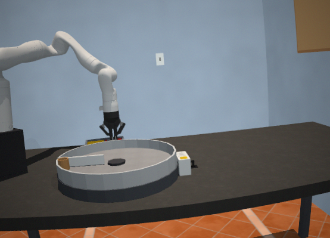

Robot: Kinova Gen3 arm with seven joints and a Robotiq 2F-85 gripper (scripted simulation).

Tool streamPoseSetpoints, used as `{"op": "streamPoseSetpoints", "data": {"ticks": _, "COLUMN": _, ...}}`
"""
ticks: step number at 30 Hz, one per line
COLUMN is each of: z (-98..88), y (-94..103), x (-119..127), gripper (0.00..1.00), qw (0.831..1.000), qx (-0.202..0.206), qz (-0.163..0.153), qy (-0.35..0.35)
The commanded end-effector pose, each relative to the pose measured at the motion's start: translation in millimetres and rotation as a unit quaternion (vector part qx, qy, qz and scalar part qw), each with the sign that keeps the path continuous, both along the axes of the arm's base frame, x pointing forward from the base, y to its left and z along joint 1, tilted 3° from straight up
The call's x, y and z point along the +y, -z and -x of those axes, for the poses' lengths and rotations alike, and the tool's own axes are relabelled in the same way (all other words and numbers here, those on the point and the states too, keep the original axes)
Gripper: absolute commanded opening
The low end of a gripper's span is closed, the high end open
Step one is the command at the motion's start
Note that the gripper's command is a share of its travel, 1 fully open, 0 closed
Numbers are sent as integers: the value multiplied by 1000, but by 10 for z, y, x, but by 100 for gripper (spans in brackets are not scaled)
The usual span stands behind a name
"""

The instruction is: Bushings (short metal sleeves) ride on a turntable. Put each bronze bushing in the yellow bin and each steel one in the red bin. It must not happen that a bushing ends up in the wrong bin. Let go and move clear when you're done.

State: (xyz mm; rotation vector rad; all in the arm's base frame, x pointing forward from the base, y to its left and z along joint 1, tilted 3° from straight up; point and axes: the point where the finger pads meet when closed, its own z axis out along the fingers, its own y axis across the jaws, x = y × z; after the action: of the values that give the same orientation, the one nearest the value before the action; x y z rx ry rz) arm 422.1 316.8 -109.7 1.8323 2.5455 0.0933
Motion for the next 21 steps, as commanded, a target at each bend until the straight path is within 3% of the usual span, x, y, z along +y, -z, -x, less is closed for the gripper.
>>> {"op": "streamPoseSetpoints", "data": {"ticks": 1, "z": -7, "y": -3, "x": -3, "gripper": 0, "qw": 1000, "qx": -1, "qz": 0, "qy": 0}}
{"op": "streamPoseSetpoints", "data": {"ticks": 13, "z": -7, "y": -3, "x": -1, "gripper": 0, "qw": 1000, "qx": -1, "qz": 0, "qy": 0}}
{"op": "streamPoseSetpoints", "data": {"ticks": 14, "z": -7, "y": -3, "x": -1, "gripper": 19, "qw": 1000, "qx": -1, "qz": 0, "qy": 0}}
{"op": "streamPoseSetpoints", "data": {"ticks": 21, "z": -7, "y": -3, "x": -1, "gripper": 19, "qw": 1000, "qx": -1, "qz": 0, "qy": 0}}
